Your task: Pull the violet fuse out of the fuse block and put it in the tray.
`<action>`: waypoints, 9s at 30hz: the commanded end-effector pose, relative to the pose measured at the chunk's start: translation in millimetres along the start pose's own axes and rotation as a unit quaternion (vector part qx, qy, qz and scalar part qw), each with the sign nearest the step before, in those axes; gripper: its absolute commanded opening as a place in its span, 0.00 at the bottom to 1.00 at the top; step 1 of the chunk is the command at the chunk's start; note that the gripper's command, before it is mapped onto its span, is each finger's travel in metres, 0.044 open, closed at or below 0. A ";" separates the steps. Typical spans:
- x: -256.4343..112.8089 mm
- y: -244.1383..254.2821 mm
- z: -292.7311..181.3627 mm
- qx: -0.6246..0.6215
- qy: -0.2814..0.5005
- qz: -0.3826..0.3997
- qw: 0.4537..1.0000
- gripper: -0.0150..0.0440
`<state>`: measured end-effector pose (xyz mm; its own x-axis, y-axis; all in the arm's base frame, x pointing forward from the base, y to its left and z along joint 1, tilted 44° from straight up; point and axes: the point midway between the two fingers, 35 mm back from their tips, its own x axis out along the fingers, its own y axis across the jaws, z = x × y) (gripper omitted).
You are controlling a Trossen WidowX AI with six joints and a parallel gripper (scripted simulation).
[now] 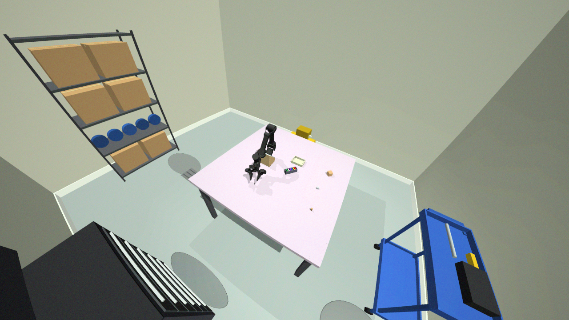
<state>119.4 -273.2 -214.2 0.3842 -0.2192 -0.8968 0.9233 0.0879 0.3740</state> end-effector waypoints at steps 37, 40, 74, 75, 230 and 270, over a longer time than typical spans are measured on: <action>-194.6 261.9 -215.5 -0.341 0.508 0.050 0.789 0.37; -194.6 261.9 -215.5 -0.341 0.508 0.050 0.789 0.37; -183.7 251.0 -239.0 -0.341 0.509 0.051 0.789 0.37; -183.3 250.6 -239.9 -0.341 0.509 0.051 0.789 0.37; -249.5 293.1 -230.8 -0.342 0.501 0.046 0.793 0.25; -341.2 309.4 -320.6 -0.339 0.512 0.053 0.788 0.25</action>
<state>277.1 135.5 136.6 -0.0548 0.6885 -0.7231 0.5359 0.6314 0.5605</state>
